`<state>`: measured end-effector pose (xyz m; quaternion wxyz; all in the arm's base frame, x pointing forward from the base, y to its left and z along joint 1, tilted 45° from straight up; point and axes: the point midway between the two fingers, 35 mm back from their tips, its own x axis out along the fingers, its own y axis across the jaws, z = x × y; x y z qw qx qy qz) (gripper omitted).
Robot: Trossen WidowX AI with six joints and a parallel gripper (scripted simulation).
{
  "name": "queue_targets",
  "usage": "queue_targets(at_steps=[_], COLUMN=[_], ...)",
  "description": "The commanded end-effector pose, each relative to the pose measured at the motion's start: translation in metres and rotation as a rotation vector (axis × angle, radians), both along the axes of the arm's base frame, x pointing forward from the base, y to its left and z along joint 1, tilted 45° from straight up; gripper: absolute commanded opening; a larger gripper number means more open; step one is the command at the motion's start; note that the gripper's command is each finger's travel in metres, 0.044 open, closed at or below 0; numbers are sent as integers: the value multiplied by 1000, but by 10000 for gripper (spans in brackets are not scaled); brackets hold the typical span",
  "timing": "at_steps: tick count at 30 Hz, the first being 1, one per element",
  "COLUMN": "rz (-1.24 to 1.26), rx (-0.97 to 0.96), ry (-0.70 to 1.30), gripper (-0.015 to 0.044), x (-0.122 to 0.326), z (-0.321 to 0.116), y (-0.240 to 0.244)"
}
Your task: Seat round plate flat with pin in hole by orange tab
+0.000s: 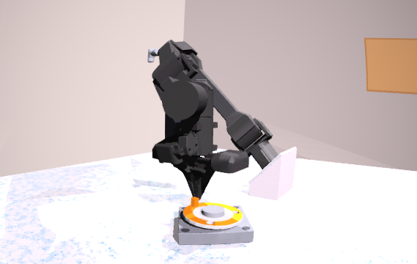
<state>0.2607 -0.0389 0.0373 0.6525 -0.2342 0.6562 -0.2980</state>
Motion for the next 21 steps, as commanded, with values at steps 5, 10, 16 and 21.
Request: queue_targets(at_steps=[5,10,16,21], rz=[4,4,4,4], rx=[-5,-5,-5,-5], ry=[3,3,2,2], gripper=[0,0,0,0], x=[10,16,24,28], z=[3,3,3,2], y=[-2,-3,-3,-3])
